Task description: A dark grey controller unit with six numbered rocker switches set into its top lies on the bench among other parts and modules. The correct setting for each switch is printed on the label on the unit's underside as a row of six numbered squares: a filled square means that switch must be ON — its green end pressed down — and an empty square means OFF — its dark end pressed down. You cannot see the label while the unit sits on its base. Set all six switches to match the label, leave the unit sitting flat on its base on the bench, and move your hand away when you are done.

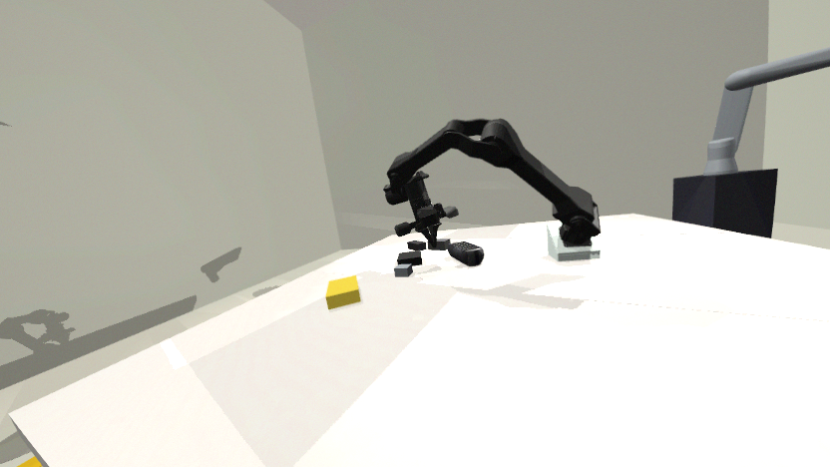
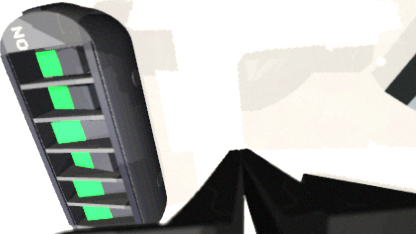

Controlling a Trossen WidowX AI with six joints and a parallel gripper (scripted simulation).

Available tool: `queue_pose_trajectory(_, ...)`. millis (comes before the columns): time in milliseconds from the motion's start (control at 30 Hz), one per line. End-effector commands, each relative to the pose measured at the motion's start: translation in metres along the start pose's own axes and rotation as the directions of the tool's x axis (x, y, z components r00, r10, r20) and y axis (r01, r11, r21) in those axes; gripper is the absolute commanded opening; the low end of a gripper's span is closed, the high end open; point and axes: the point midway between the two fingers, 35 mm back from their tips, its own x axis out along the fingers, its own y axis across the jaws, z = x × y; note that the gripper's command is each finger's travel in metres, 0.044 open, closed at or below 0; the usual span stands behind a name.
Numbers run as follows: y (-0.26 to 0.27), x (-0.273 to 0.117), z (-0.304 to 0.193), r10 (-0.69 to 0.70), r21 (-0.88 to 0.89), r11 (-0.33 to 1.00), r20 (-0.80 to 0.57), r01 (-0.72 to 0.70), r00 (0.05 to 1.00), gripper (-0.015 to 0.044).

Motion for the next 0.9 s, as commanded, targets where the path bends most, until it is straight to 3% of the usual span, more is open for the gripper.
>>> queue_pose_trajectory(0,0.004,0.001,-0.002,0.004,0.012,1.0,0.013,-0.004,1.0,0.0)
queue_pose_trajectory(333,0.055,0.01,-0.003,-0.183,-0.004,0.983,0.008,0.184,0.983,0.0)
queue_pose_trajectory(667,0.056,0.012,-0.005,-0.18,0.003,0.984,0.009,0.18,0.984,0.0)
queue_pose_trajectory(867,0.094,-0.008,0.037,-0.183,0.0,0.983,0.01,0.183,0.983,0.0157)
